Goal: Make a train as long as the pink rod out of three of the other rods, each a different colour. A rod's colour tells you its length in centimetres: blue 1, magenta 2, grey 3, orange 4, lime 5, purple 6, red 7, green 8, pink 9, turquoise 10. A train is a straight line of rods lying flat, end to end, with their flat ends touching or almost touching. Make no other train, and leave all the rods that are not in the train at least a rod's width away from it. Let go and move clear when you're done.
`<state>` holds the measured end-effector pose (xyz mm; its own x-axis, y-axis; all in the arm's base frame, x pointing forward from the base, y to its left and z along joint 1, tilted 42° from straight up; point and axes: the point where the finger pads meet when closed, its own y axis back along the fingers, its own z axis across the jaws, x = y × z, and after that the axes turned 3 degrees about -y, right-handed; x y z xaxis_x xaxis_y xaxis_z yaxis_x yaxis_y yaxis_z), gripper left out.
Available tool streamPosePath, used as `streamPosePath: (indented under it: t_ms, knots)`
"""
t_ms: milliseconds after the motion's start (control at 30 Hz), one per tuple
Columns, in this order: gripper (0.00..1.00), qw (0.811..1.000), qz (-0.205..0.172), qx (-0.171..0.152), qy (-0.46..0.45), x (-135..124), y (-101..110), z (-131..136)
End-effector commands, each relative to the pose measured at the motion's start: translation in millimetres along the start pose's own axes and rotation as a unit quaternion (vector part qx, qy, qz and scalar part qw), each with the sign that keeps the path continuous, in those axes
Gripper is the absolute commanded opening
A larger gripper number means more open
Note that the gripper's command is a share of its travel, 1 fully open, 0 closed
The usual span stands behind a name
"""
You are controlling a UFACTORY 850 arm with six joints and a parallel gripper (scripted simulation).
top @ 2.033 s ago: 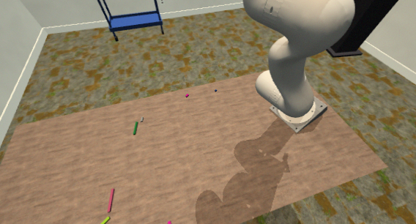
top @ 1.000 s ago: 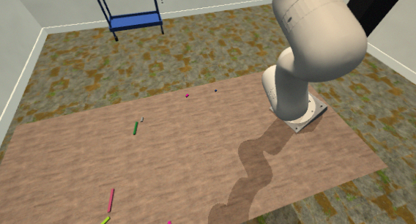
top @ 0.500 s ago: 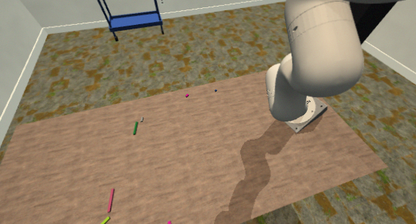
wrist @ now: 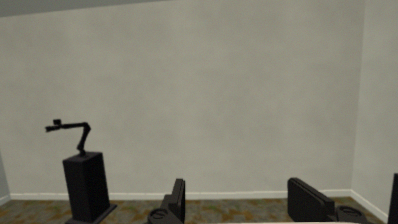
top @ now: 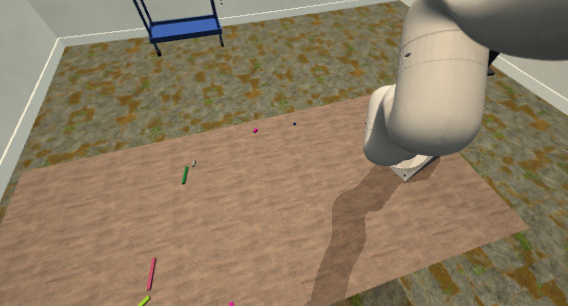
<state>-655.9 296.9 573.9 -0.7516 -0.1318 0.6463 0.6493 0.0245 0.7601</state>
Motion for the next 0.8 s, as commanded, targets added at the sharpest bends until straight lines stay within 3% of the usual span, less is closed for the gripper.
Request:
streamPosePath:
  t_ms: [0,67,467,533,567,767]
  knots:
    - [1.00,1.000,-0.002,-0.021,-0.020,-16.8,14.1,37.4]
    - [1.00,0.999,-0.002,-0.026,-0.025,-21.8,18.1,46.9]
    - [1.00,0.991,-0.011,-0.098,-0.095,-97.7,79.9,160.9]
    - [1.00,0.991,-0.011,-0.098,-0.095,-97.7,79.9,160.9]
    - [1.00,0.987,-0.014,-0.114,-0.111,-117.0,96.1,183.6]
    - [1.00,0.980,-0.018,-0.143,-0.140,-154.3,127.5,222.1]
